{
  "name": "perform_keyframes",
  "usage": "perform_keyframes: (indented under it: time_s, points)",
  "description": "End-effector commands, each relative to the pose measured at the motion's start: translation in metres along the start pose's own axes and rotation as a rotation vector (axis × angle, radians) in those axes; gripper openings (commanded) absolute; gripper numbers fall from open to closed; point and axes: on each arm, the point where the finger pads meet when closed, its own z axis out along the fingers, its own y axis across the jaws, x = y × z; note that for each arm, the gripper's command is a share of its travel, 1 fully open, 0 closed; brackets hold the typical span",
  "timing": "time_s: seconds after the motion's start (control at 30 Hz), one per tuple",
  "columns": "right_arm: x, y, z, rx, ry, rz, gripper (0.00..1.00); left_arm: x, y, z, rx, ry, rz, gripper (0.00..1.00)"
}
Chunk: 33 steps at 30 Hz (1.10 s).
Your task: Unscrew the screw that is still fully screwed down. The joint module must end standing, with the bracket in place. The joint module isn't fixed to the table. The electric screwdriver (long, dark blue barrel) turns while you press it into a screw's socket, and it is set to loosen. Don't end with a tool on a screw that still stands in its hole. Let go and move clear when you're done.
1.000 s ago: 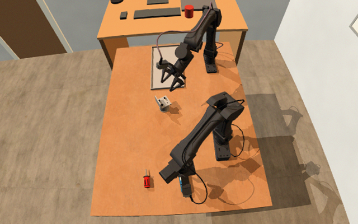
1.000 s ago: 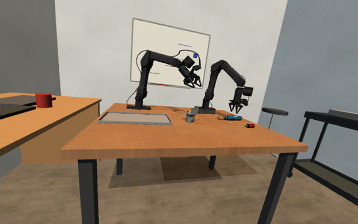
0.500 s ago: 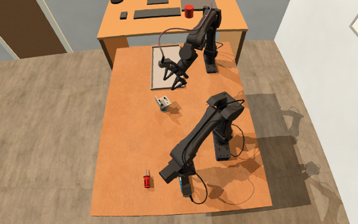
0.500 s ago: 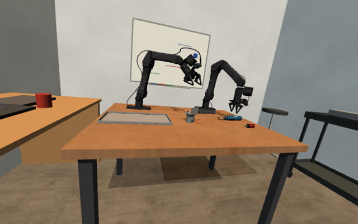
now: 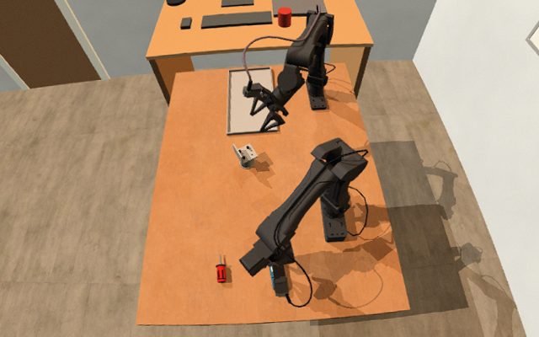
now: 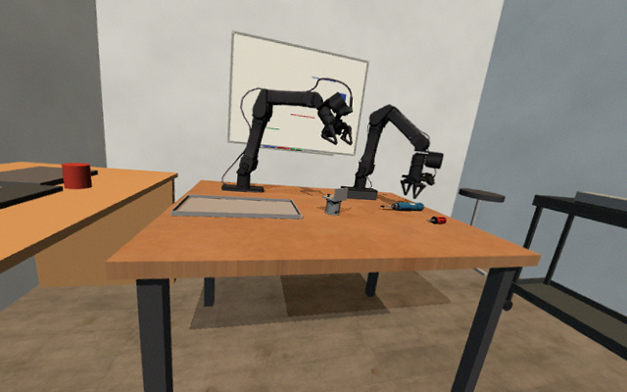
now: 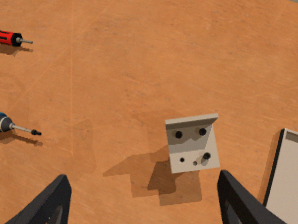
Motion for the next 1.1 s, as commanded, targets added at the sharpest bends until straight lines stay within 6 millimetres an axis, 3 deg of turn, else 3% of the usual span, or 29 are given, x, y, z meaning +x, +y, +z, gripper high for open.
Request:
perform_keyframes:
  time_s: [0.0, 0.13, 0.3, 0.7, 1.07]
  points:
    - [-0.001, -0.002, -0.012, 0.062, 0.005, 0.006, 0.86, -0.01, -0.009, -0.018, 0.042, -0.04, -0.006, 0.65]
    - [-0.003, -0.001, -0.022, 0.097, -0.001, 0.01, 0.86, -0.01, -0.009, -0.018, 0.042, -0.04, -0.006, 0.65]
    - [-0.005, -0.005, -0.02, 0.105, -0.002, 0.017, 0.86, -0.01, -0.009, -0.018, 0.042, -0.04, -0.006, 0.65]
    - [-0.01, -0.002, -0.056, 0.191, -0.047, 0.011, 0.86, -0.01, -0.009, -0.018, 0.042, -0.04, -0.006, 0.65]
    - [-0.013, -0.008, -0.053, 0.205, -0.047, 0.022, 0.86, -0.01, -0.009, -0.018, 0.042, -0.04, -0.006, 0.65]
